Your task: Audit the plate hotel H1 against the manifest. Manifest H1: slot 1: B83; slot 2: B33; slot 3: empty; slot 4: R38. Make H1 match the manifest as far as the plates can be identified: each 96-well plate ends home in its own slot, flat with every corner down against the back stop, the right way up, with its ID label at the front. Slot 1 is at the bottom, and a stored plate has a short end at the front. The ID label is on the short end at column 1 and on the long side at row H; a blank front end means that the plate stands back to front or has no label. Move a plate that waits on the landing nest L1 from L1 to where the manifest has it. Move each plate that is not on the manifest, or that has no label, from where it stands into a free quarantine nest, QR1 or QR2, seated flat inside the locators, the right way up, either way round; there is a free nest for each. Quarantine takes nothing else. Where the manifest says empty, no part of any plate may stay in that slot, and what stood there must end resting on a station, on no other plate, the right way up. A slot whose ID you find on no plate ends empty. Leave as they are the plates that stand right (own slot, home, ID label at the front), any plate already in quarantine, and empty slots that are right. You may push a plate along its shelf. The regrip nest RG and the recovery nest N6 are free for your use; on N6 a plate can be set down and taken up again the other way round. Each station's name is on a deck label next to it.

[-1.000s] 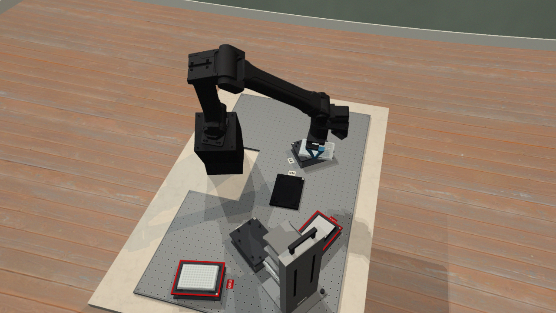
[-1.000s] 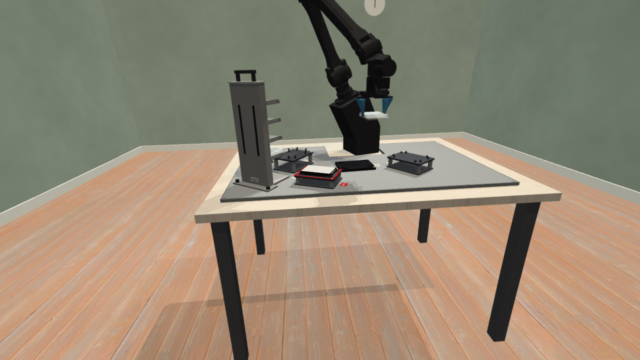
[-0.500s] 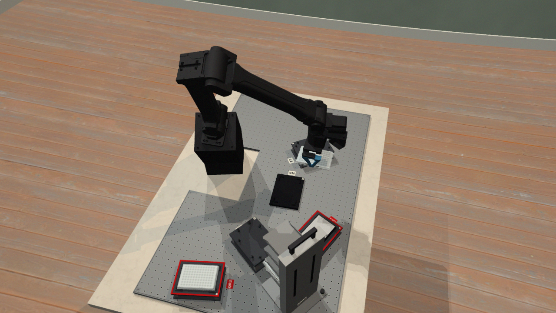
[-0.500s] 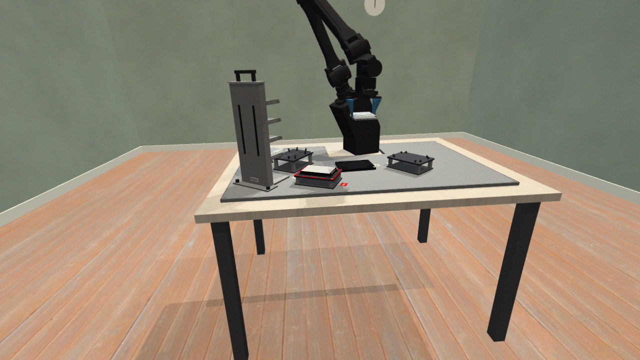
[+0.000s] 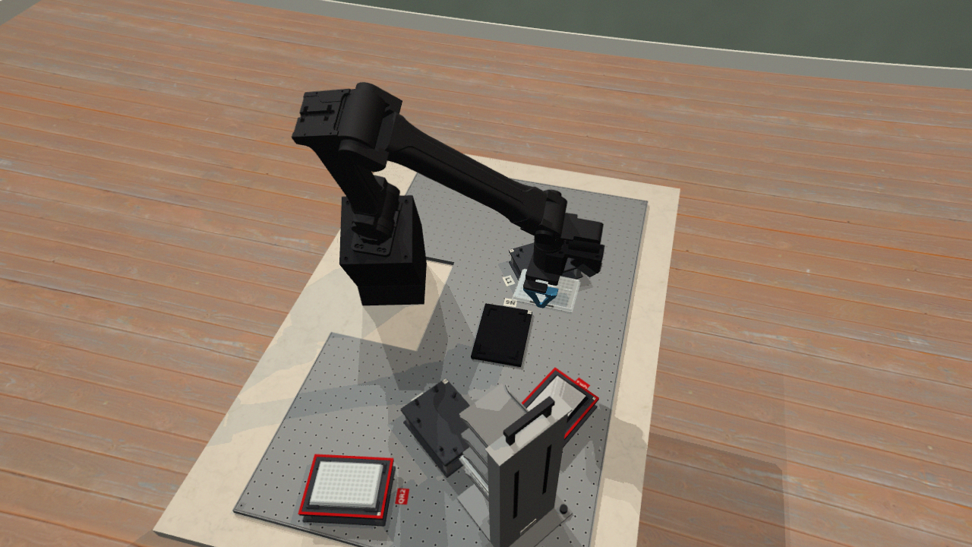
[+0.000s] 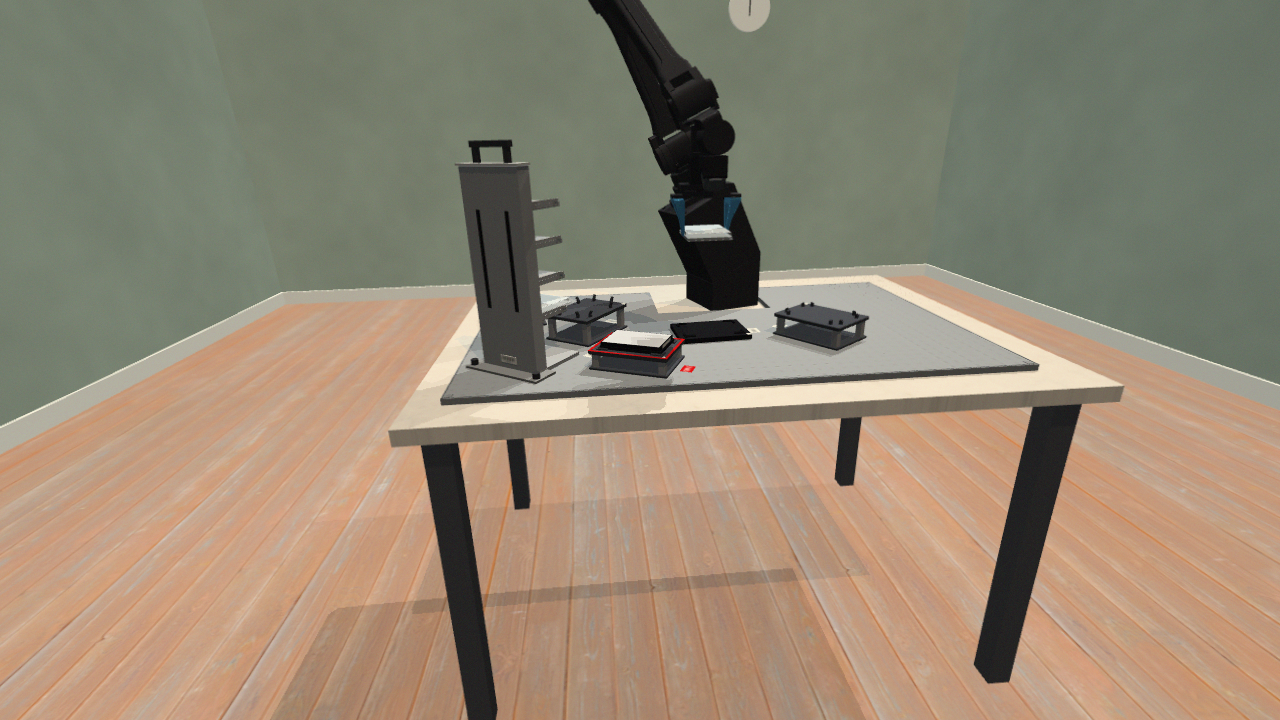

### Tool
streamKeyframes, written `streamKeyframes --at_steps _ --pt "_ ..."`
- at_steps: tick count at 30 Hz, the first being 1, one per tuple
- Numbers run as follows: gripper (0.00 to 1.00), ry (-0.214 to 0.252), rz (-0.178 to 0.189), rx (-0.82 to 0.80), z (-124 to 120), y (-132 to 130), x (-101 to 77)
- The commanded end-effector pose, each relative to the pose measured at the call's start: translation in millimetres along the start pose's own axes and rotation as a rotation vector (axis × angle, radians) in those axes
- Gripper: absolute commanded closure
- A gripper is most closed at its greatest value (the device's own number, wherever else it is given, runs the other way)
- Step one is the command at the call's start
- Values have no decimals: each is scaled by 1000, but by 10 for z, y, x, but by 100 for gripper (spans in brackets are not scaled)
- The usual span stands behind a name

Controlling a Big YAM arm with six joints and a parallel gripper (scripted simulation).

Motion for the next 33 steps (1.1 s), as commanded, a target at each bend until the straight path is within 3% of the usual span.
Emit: streamKeyframes --at_steps 1,6,7,9,20,24,30,33 --pt "14 -24 3 21 23 -145 -34" --pt "14 -24 3 93 -4 -242 -34" --pt "14 -10 1 103 41 -240 31" --pt "14 -25 3 143 -31 -339 -33" --pt "14 -23 1 322 -132 -691 -25" --pt "14 -9 -1 311 -98 -733 31" --pt "14 -38 -1 306 -146 -974 -69" --pt "14 -25 -2 300 -230 -1050 -35"
Point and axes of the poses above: the point where the finger pads meet when closed, its own x axis out along the fingers, its own y axis across the jaws, z = x × y, the point moved 8 cm from there along -x, back along the fingers, and after that the axes turned 5 degrees about x, right-handed, at the moved point
